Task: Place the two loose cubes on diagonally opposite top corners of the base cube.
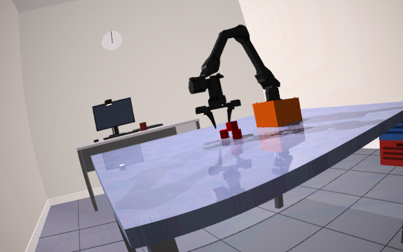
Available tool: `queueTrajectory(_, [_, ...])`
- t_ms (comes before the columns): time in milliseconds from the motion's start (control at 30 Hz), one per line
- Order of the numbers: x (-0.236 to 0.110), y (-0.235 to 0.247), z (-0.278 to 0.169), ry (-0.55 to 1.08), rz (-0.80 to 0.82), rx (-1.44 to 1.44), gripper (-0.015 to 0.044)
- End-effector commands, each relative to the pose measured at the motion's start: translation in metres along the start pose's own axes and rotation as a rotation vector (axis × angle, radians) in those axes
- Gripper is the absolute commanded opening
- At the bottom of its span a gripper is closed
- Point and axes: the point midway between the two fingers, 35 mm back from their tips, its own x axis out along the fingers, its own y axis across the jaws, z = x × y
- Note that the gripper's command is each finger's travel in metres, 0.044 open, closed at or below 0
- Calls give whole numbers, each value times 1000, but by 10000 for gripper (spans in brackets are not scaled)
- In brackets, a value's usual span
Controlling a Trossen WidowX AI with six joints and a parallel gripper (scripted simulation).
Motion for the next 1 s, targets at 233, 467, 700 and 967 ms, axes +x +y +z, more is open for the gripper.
queueTrajectory(233, [18, 1, -2, 9, 4, -5, 265])
queueTrajectory(467, [28, 2, -3, 9, 4, -5, 265])
queueTrajectory(700, [29, 2, -3, 9, 4, -5, 108])
queueTrajectory(967, [18, 0, -1, 9, 4, -5, 105])
